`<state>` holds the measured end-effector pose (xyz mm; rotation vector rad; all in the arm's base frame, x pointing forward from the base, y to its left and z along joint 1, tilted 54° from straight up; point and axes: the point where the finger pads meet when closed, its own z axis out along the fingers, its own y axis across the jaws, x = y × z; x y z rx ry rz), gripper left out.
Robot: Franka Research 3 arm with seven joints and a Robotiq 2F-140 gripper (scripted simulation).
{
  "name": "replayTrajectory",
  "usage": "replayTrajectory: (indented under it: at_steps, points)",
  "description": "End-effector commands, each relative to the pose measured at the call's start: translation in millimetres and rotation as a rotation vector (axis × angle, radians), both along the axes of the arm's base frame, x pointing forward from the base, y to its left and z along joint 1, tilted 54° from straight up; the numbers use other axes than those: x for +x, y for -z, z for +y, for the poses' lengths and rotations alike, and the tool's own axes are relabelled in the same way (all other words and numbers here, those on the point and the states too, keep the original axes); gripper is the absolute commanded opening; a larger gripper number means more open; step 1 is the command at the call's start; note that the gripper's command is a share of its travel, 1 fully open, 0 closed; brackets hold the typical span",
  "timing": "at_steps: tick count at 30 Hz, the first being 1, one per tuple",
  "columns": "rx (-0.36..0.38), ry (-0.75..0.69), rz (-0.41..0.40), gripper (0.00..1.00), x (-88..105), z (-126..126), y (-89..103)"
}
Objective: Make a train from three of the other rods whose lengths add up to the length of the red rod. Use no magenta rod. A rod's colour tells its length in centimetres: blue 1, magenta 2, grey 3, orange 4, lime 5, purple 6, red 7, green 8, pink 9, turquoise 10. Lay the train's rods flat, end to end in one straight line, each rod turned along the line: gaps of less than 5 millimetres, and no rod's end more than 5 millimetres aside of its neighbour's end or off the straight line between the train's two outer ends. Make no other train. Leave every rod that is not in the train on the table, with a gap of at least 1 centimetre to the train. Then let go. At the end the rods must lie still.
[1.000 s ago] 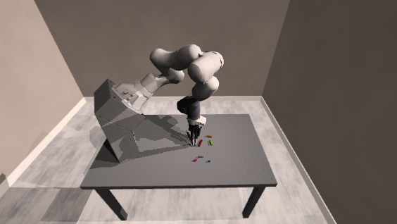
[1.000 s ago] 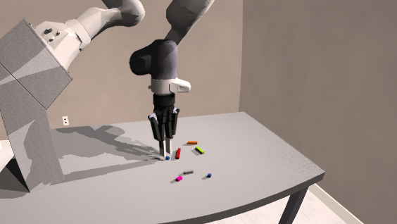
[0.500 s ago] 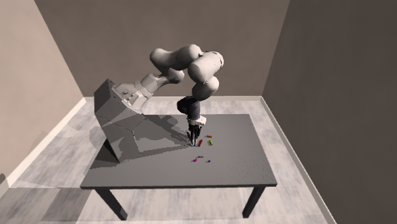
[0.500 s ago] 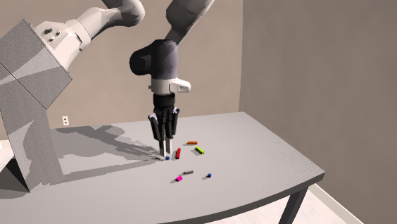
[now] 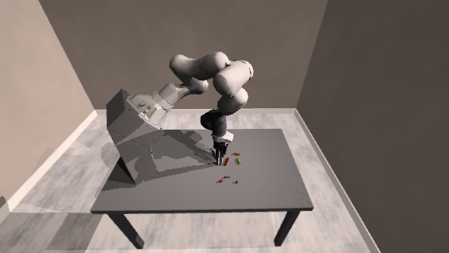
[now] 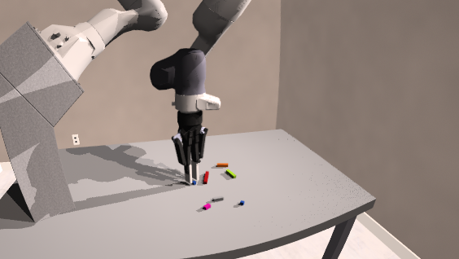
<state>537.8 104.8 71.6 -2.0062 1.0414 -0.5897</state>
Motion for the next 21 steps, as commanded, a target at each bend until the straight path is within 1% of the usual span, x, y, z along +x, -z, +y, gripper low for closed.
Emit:
replayTrajectory:
  at_steps: [1, 21]
  points:
    - [-0.002, 0.002, -0.003, 0.15, 2.9, 0.3, 1.5]
    - [-0.002, 0.002, -0.003, 0.15, 6.6, 2.6, 4.6]
